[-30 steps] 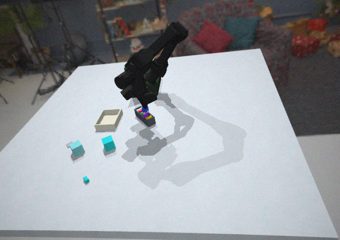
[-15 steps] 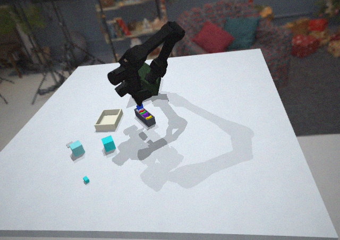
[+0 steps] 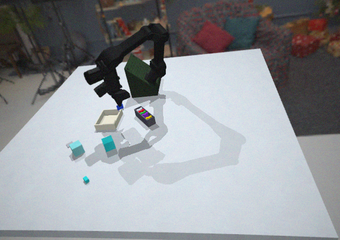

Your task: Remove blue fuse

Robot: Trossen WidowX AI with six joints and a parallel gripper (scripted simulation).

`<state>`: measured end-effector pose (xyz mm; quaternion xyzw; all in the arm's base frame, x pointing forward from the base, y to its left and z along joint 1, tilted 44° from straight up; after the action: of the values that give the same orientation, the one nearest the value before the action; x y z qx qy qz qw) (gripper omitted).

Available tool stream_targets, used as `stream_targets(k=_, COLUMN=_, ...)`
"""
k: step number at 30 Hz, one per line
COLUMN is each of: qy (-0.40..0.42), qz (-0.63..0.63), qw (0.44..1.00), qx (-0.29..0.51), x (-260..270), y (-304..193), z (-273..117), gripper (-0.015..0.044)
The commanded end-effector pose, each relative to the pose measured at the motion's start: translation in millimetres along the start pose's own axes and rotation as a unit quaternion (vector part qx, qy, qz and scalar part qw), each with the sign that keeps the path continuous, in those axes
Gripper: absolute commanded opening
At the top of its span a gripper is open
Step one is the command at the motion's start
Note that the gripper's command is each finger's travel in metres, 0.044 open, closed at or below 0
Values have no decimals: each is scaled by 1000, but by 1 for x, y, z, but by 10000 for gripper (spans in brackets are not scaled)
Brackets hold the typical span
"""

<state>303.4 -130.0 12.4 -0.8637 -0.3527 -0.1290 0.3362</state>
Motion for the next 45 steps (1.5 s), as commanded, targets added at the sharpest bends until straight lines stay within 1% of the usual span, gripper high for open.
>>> stream_targets(k=1, qy=-2, qz=0, qw=1000, qx=2, x=-23, y=16, z=3, gripper=0)
stream_targets(k=11, qy=1, qz=-2, qw=1000, qx=6, x=-77, y=45, z=9, gripper=0)
stream_targets(k=17, qy=1, qz=-2, qw=1000, qx=6, x=-78, y=45, z=11, gripper=0)
stream_targets(k=40, qy=2, qz=-2, qw=1000, qx=6, x=-78, y=45, z=48, gripper=0)
stream_targets(k=45, qy=2, qz=-2, qw=1000, qx=6, x=-78, y=45, z=49, gripper=0)
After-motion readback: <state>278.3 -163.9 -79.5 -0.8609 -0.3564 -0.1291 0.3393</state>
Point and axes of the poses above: the point midway between the two fingers, 35 mm back from their tips, its own z axis out along the fingers, its own x axis across the jaws, y = z × x, the point moved 4 cm from there along -z, back along the fingers, and after that the axes turned 4 degrees about -z, right-handed, at the moved point
